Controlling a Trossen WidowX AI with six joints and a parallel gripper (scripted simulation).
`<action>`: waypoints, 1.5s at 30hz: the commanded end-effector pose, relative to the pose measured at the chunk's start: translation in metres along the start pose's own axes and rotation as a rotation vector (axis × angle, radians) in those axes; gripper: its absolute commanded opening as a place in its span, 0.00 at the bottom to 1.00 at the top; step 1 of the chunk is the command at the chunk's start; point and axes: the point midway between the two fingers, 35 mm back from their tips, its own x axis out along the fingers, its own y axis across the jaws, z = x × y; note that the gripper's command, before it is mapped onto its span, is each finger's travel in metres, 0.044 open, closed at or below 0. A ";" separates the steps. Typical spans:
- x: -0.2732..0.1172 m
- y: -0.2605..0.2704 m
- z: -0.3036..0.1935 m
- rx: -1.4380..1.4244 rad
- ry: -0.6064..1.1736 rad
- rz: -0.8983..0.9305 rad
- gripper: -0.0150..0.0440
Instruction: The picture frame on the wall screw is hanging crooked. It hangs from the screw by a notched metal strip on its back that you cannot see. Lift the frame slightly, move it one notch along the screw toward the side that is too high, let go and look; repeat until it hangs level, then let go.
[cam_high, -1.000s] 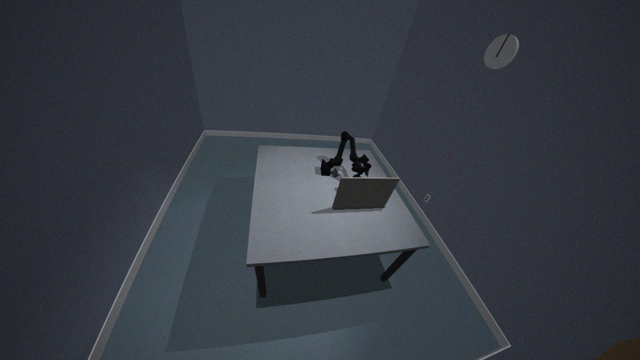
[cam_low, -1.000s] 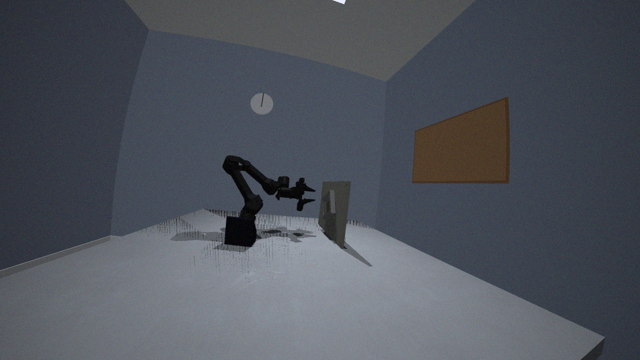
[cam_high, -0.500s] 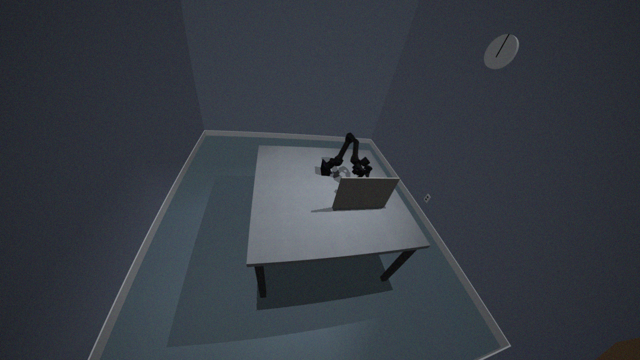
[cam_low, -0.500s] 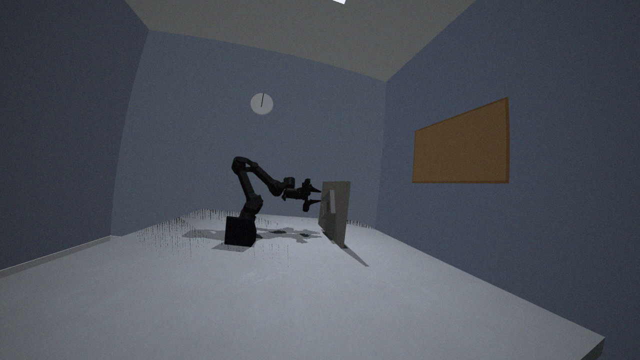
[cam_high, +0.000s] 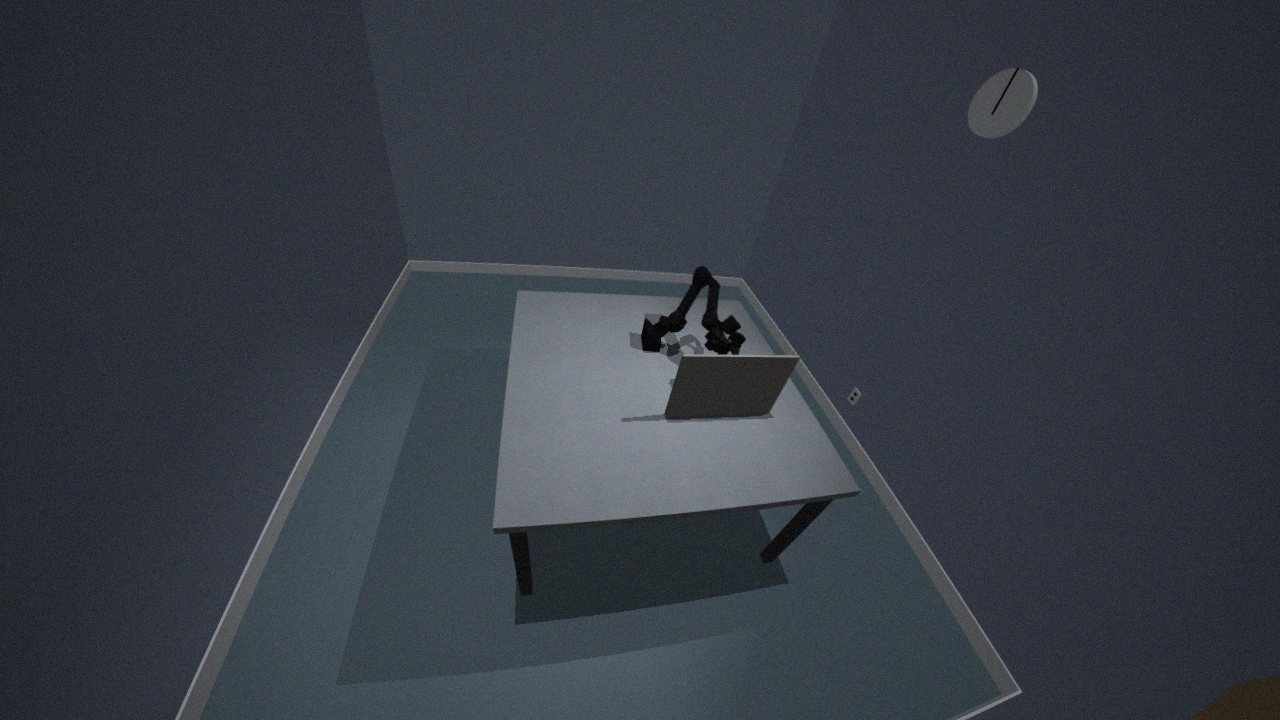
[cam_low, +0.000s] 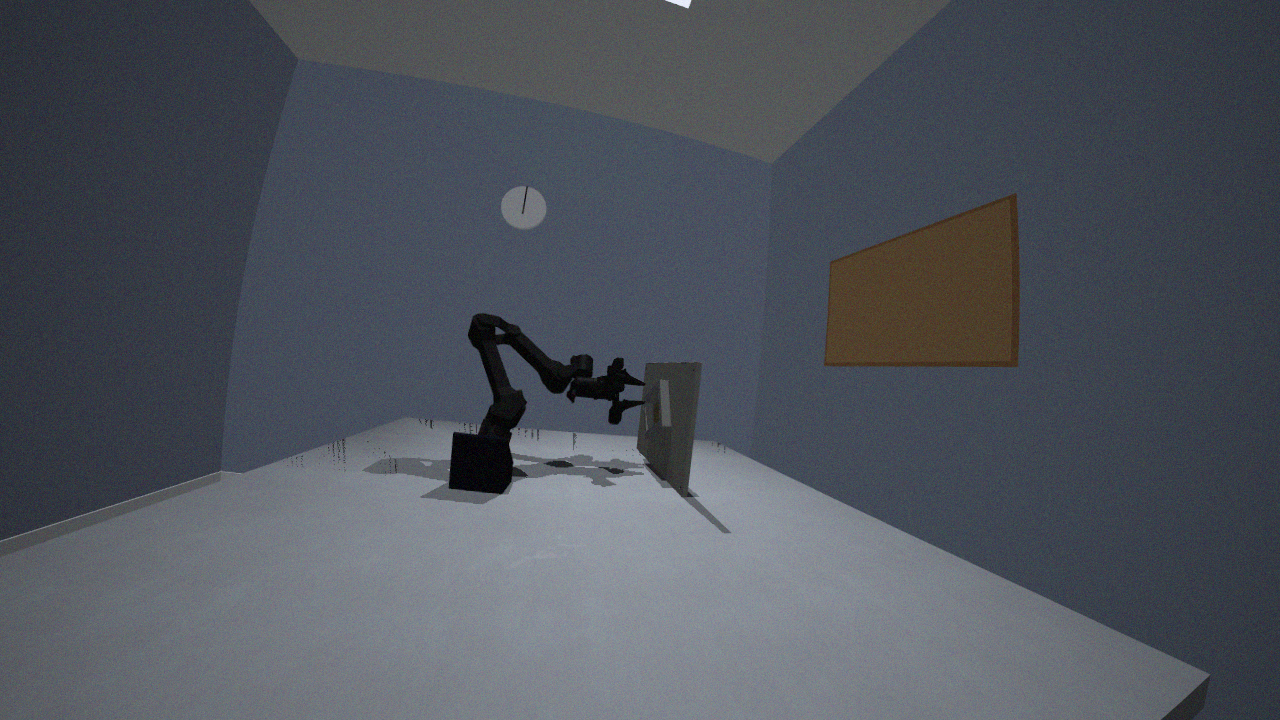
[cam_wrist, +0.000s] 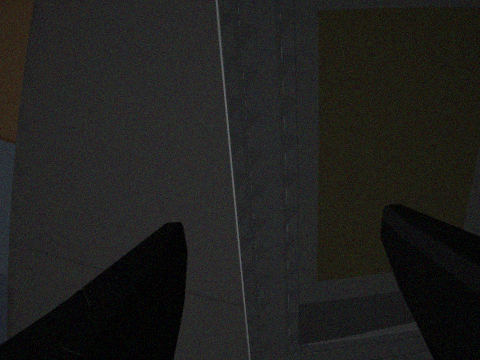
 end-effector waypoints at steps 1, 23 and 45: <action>0.006 0.004 -0.001 0.007 0.005 0.009 0.69; 0.031 0.004 -0.001 0.006 0.005 0.010 0.69; 0.031 0.004 -0.001 0.006 0.005 0.010 0.69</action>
